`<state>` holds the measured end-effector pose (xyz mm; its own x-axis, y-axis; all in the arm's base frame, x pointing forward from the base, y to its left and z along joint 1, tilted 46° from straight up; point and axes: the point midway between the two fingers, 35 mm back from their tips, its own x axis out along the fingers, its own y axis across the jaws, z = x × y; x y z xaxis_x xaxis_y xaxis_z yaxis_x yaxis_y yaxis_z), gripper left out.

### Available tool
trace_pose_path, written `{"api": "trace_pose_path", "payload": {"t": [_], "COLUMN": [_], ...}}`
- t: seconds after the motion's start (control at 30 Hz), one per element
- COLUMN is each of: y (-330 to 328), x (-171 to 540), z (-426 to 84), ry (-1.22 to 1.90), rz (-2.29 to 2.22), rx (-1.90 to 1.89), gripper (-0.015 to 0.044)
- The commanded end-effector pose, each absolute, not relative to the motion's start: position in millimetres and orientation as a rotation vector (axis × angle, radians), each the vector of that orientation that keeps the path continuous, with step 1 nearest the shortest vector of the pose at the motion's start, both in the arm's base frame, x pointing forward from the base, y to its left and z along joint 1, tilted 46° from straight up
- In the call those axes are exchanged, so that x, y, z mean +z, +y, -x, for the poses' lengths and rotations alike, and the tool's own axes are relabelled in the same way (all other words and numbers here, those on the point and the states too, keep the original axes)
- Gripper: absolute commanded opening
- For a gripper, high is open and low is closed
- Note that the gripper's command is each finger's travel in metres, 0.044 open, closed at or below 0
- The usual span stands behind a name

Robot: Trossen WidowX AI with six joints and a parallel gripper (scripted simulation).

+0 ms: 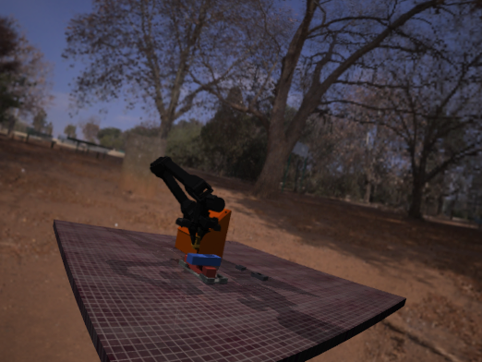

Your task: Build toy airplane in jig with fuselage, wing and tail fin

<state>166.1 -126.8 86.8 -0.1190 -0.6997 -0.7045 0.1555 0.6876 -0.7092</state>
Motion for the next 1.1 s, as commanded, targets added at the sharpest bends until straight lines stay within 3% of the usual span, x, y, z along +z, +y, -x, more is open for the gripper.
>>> {"api": "trace_pose_path", "payload": {"t": [0.0,1.07], "y": [-128.1,-145.0], "x": [87.3,70.9], "z": [-165.3,-163.7], "ry": [1.526,1.526], "rz": [0.472,0.470], "rx": [-0.777,-0.776], "gripper": [0.0065,0.0065]}}
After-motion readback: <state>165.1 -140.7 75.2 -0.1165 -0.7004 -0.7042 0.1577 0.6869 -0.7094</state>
